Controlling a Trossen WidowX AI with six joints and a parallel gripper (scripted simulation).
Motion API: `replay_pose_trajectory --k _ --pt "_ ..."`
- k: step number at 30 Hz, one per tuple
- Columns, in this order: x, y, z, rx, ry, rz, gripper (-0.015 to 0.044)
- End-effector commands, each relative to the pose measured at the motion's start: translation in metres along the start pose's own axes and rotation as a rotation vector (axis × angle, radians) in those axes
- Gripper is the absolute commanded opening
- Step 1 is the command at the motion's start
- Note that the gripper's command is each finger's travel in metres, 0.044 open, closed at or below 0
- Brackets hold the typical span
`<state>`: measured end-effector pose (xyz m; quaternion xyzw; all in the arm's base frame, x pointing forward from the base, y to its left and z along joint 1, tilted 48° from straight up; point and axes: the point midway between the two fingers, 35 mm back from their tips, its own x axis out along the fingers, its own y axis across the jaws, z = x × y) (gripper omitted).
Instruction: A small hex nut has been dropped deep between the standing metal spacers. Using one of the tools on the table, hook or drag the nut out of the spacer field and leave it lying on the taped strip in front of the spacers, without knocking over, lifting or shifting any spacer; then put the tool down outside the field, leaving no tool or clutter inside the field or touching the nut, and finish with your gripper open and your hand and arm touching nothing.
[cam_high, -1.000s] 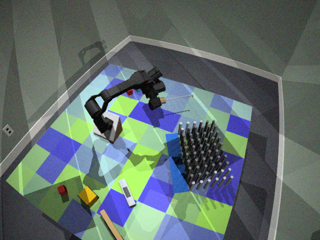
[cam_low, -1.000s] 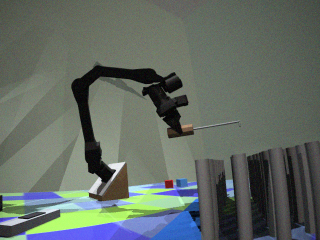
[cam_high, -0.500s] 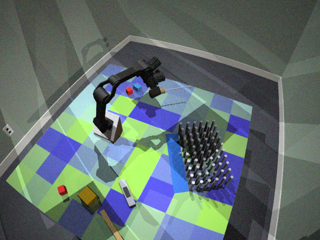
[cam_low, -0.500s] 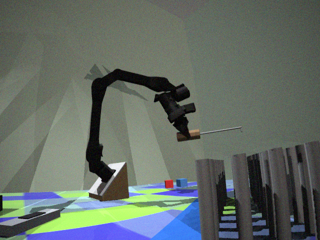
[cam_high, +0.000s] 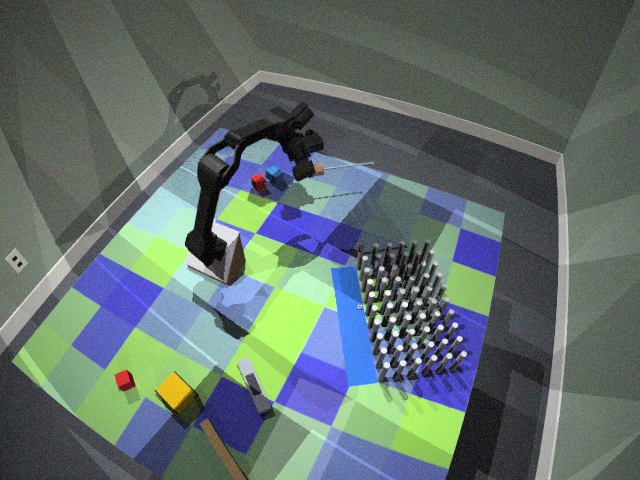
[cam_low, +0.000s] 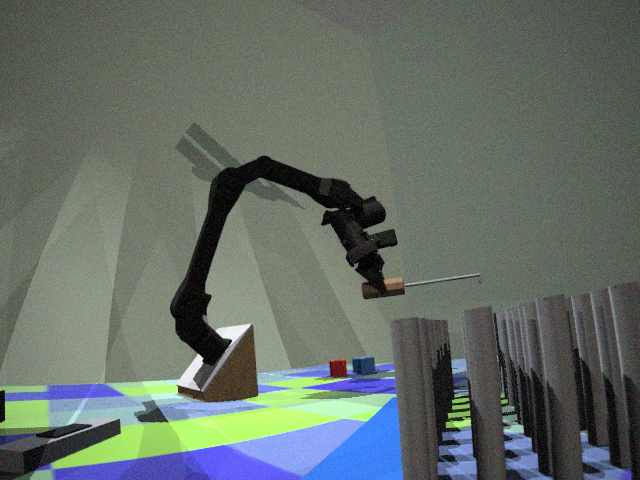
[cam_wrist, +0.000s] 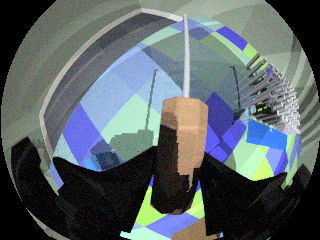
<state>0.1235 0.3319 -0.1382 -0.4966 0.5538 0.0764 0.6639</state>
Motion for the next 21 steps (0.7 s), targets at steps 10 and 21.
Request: replay_pose_trajectory --k 10,21 --pt "0.013 0.026 -0.008 0.009 0.002 -0.010 0.0000" --pt "0.025 0.027 -0.010 0.009 0.002 -0.010 0.0000"
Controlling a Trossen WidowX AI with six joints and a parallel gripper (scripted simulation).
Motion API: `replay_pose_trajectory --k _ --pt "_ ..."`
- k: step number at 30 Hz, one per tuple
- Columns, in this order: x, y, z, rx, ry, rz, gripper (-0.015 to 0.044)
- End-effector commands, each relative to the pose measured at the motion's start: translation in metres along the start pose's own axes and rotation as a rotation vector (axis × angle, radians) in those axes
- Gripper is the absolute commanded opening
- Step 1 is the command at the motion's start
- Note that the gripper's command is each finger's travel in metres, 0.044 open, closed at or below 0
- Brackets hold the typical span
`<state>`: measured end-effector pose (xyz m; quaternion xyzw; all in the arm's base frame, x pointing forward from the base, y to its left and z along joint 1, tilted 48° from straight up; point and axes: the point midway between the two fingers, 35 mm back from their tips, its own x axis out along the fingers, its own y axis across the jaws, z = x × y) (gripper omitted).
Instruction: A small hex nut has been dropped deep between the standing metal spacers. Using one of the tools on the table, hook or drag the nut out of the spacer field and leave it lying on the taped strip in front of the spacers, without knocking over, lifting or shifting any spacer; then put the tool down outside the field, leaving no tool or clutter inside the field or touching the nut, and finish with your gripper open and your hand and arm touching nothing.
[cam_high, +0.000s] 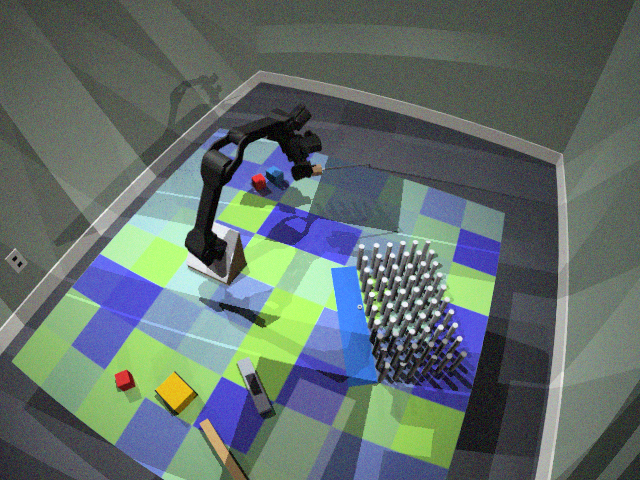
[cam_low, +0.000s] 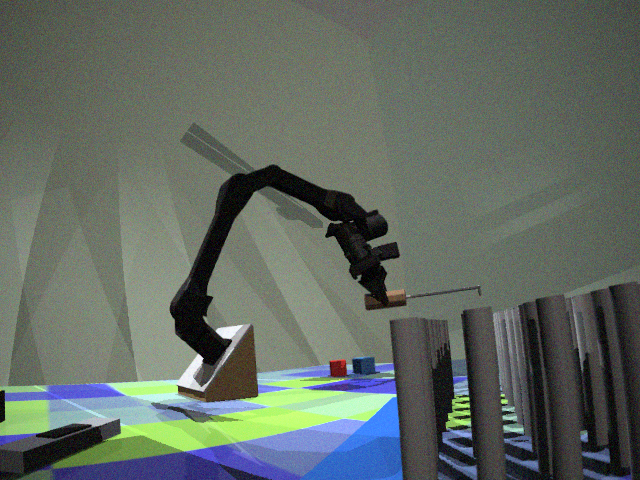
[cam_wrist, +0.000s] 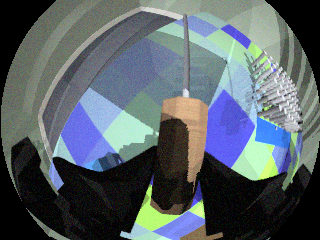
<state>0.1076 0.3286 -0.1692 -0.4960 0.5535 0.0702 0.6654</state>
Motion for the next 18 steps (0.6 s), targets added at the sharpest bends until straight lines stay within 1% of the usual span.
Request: replay_pose_trajectory --k 1,18 --pt "0.005 0.001 -0.001 0.000 -0.002 -0.002 0.0000" --pt "0.022 0.002 -0.005 0.000 -0.003 -0.002 0.0000"
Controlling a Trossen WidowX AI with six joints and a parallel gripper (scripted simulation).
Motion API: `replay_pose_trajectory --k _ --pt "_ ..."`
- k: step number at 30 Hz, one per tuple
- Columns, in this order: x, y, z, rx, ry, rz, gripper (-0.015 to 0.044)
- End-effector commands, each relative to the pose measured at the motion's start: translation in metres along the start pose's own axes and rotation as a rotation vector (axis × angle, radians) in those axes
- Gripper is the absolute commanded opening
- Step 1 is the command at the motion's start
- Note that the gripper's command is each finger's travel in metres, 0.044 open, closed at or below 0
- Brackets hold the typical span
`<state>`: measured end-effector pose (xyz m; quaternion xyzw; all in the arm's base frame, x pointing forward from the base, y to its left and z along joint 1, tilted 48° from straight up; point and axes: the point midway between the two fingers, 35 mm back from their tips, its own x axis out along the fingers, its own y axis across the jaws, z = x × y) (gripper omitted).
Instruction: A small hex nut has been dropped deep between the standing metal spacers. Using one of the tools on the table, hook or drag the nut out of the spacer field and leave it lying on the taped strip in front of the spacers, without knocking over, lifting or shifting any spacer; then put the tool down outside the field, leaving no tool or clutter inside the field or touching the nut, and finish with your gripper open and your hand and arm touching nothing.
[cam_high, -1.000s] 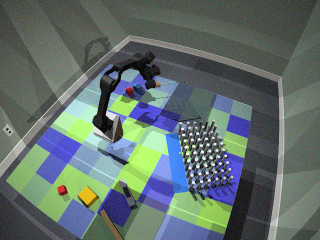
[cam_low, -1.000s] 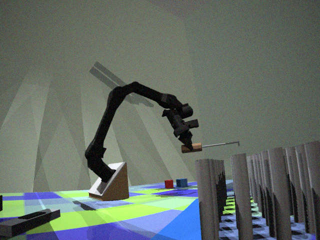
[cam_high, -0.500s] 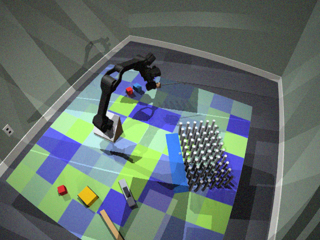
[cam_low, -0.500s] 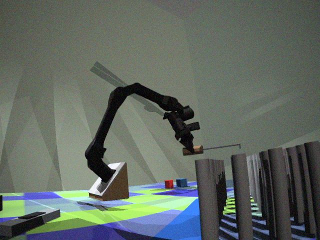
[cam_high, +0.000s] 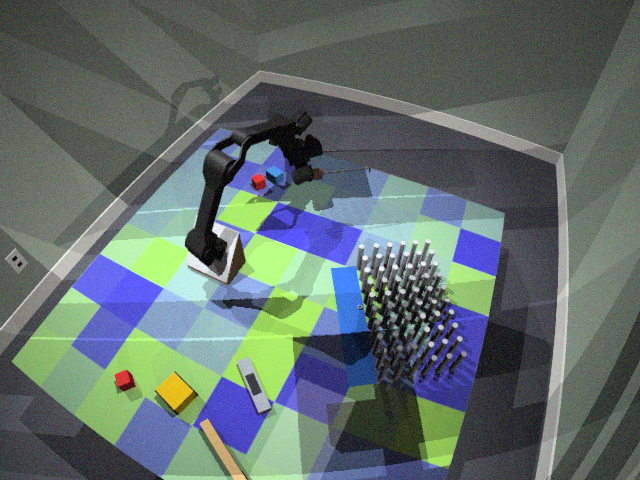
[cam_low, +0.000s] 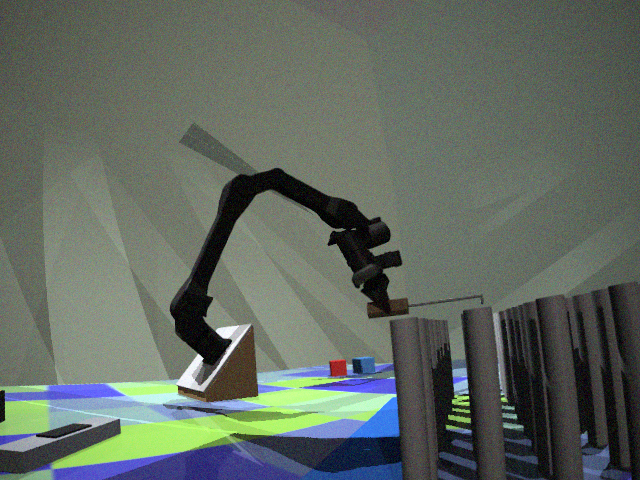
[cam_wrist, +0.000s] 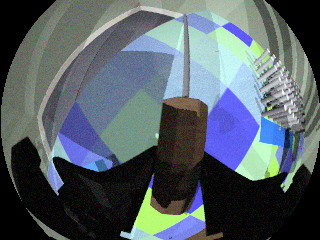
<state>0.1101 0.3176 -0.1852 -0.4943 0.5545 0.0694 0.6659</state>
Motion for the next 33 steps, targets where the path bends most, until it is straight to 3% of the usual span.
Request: replay_pose_trajectory --k 1,33 --pt "0.005 0.000 -0.001 -0.004 -0.004 -0.004 0.0000" --pt "0.037 0.001 -0.011 -0.003 -0.004 -0.004 0.0000"
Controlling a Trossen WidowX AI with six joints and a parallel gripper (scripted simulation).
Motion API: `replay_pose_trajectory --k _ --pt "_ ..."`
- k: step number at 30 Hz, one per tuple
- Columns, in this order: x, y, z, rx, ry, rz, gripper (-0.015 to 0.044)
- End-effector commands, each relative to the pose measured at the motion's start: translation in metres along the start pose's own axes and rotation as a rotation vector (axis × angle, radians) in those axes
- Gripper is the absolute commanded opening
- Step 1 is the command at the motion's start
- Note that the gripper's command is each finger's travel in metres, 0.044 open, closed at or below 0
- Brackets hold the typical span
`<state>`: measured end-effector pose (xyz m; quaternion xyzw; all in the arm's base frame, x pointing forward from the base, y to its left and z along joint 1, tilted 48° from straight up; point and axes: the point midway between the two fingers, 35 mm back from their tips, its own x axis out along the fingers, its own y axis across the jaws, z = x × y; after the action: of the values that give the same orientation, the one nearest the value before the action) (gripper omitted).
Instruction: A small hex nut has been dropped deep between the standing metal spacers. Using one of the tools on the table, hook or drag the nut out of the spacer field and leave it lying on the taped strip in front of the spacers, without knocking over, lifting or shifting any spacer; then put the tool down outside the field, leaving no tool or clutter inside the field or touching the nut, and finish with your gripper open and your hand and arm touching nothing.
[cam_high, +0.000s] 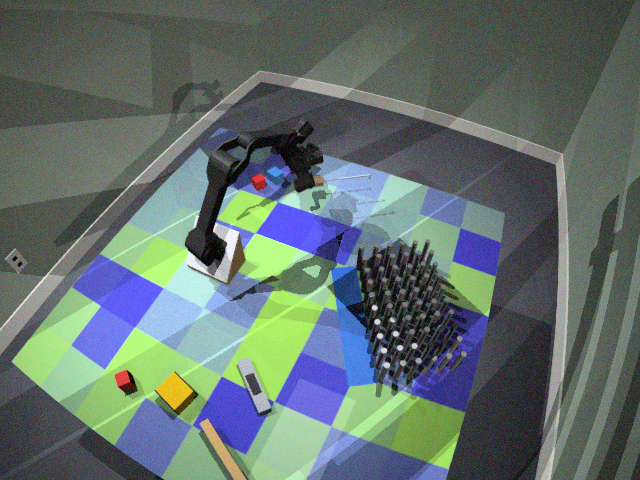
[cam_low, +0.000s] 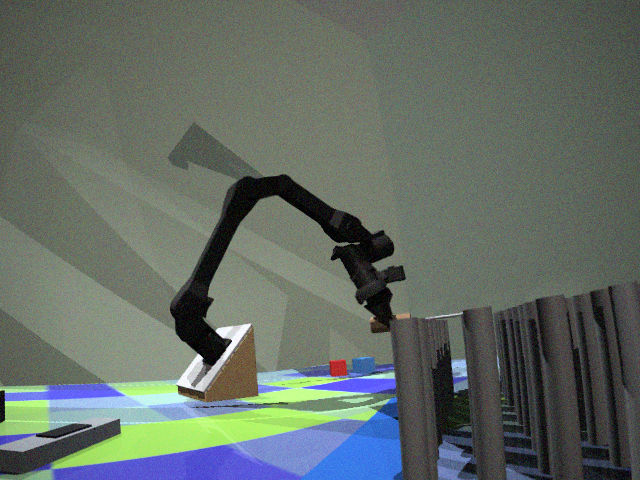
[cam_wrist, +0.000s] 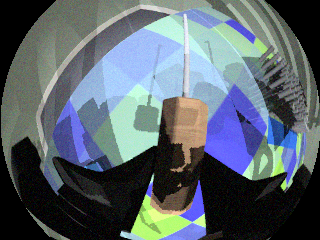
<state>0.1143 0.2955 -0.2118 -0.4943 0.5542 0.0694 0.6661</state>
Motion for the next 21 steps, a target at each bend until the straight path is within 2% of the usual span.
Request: replay_pose_trajectory --k 1,21 --pt "0.004 0.000 -0.001 -0.004 -0.004 -0.004 0.0000" --pt "0.023 0.000 -0.009 -0.004 -0.004 -0.004 0.0000"
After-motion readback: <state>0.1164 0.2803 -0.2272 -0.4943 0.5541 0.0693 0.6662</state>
